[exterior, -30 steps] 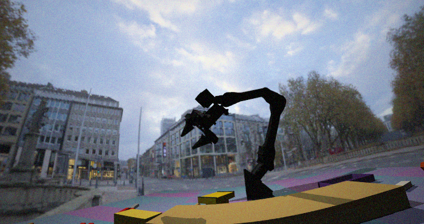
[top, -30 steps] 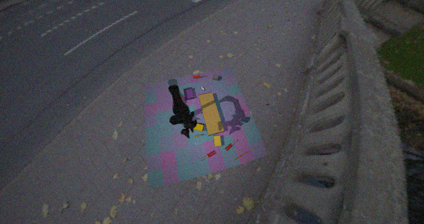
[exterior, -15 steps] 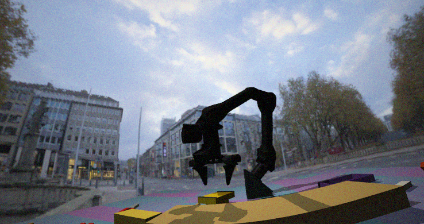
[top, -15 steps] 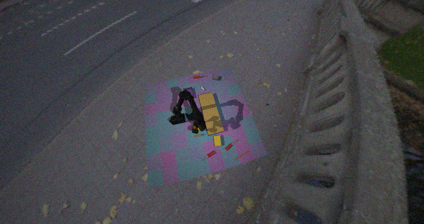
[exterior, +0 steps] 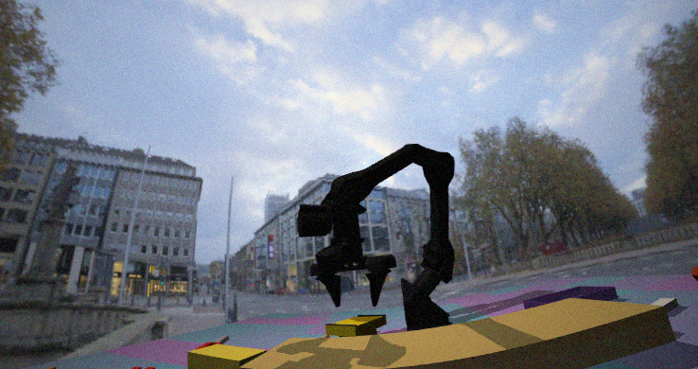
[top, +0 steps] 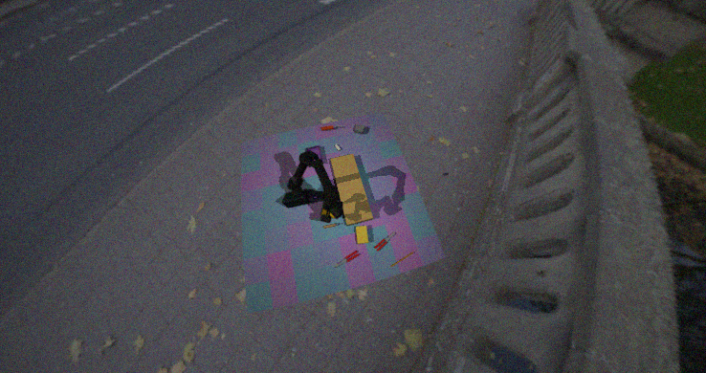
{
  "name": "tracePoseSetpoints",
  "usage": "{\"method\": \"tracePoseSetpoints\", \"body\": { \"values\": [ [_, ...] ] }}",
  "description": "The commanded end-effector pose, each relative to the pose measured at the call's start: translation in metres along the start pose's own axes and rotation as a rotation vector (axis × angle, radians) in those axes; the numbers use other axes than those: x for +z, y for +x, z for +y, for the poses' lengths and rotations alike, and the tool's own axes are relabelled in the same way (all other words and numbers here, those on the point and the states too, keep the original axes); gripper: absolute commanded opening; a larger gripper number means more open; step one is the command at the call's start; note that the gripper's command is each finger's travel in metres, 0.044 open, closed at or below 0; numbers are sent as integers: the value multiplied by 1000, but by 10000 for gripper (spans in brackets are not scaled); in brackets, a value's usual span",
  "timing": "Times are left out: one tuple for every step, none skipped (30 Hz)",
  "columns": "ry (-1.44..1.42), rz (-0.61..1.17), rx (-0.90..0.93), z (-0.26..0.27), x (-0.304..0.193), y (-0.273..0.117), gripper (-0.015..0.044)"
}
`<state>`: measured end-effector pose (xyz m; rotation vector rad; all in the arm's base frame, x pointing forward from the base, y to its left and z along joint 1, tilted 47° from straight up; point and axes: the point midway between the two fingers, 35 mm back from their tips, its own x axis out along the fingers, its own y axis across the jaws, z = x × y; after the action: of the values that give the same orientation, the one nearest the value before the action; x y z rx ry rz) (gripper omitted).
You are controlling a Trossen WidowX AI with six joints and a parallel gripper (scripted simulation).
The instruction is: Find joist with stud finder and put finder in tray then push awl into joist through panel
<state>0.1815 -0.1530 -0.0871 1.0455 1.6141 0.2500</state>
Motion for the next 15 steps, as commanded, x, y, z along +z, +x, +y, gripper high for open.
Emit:
{"method": "tracePoseSetpoints", "body": {
  "values": [
    [7,9,9,1,0,9,440],
    [7,9,9,1,0,10,440],
    [7,9,9,1,0,12,440],
    [7,9,9,1,0,14,440],
    [7,9,9,1,0,15,440],
    [7,9,9,1,0,17,440],
    [7,9,9,1,0,19,440],
    [7,9,9,1,1,20,440],
    [7,9,9,1,1,22,440],
    [7,9,9,2,1,23,440],
    [7,9,9,2,1,25,440],
    [7,9,9,2,1,27,440],
    [7,9,9,2,1,28,440],
    [7,9,9,2,1,30,440],
    [7,9,10,2,1,32,440]
  ]
}}
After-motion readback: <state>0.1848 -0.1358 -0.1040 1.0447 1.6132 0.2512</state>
